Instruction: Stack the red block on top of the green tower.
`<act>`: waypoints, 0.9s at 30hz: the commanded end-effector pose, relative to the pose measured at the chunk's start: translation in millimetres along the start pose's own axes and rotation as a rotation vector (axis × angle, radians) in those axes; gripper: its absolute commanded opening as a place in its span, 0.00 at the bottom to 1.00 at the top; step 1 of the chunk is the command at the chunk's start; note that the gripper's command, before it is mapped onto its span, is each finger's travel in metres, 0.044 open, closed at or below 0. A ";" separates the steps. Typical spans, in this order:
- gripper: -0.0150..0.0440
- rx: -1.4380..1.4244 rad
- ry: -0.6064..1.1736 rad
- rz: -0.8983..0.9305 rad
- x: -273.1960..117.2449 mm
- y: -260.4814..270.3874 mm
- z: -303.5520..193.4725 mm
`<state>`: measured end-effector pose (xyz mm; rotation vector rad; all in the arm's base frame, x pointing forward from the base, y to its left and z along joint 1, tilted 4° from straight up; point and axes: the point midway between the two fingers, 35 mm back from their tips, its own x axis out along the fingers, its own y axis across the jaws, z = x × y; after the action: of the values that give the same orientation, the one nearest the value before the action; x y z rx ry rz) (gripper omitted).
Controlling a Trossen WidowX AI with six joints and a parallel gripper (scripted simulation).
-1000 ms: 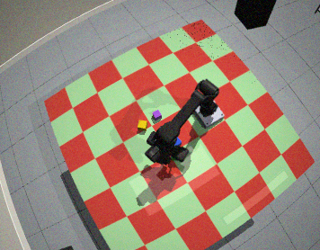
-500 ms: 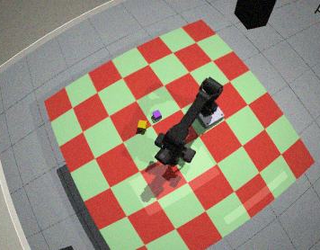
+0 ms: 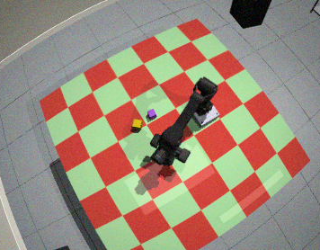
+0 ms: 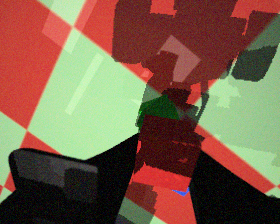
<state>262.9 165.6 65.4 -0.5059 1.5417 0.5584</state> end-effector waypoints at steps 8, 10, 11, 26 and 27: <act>0.25 0.006 0.001 0.004 2.4 0.7 -0.5; 0.25 0.006 0.001 0.004 2.4 0.7 -0.5; 0.25 0.006 0.001 0.004 2.4 0.7 -0.5; 0.25 0.006 0.001 0.004 2.6 0.7 -0.5; 0.25 0.006 0.001 0.004 1.1 0.6 -0.3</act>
<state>262.0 165.2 62.7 -0.5064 1.5447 0.5582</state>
